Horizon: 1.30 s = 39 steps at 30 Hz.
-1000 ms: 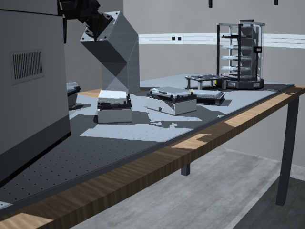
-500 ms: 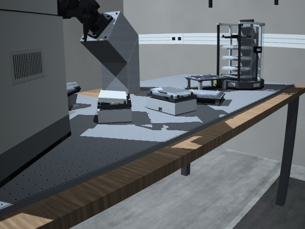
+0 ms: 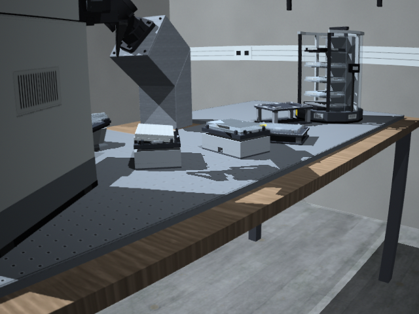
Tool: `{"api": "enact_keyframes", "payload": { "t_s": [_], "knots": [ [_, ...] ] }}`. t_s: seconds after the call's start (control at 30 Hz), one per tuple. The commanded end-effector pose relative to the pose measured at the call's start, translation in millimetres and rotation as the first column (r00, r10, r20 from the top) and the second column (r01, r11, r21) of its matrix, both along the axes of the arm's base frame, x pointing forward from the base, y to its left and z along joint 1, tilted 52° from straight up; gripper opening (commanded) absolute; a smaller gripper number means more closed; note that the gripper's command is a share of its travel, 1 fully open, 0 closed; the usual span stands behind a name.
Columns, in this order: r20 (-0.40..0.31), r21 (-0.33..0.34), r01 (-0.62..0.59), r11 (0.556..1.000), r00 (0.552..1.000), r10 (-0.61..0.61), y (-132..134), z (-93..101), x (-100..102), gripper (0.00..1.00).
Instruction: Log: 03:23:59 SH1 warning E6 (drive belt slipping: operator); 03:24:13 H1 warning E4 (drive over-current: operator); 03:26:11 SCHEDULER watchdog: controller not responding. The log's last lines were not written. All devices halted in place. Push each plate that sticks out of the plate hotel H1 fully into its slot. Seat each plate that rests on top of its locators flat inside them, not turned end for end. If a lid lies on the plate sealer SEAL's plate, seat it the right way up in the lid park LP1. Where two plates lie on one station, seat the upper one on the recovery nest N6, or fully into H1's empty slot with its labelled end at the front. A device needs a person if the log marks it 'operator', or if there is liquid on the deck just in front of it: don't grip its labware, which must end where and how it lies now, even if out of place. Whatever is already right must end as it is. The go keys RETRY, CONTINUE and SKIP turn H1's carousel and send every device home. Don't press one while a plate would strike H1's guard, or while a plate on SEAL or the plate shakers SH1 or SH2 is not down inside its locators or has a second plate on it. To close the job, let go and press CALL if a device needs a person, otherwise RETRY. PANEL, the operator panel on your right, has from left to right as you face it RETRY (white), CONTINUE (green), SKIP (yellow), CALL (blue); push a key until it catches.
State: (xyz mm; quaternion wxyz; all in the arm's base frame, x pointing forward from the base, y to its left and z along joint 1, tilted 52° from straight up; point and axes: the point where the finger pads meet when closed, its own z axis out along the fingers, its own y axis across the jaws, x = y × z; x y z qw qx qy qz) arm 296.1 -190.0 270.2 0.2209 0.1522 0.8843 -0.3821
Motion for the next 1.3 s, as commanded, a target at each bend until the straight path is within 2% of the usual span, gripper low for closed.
{"api": "enact_keyframes", "payload": {
  "t_s": [0.0, 0.33, 0.4, 0.53, 0.9, 0.97, 1.27],
  "knots": [
    [-0.083, -0.03, -0.089, 0.996, 0.993, 0.086, 2.8, 6.6, 1.4, 1.0],
    [-0.261, -0.068, -0.237, 0.969, 0.942, 0.212, 2.8, 6.6, 1.4, 1.0],
    [-0.261, -0.068, -0.237, 0.969, 0.942, 0.212, 2.8, 6.6, 1.4, 1.0],
    [-0.331, -0.076, -0.297, 0.952, 0.908, 0.257, 2.8, 6.6, 1.4, 1.0],
    [-0.515, -0.073, -0.456, 0.887, 0.779, 0.358, 2.8, 6.5, 1.4, 1.0],
    [-0.515, -0.073, -0.456, 0.887, 0.779, 0.358, 2.8, 6.5, 1.4, 1.0],
    [-0.649, -0.044, -0.574, 0.818, 0.639, 0.414, 2.8, 6.5, 1.4, 1.0]
  ]
}}
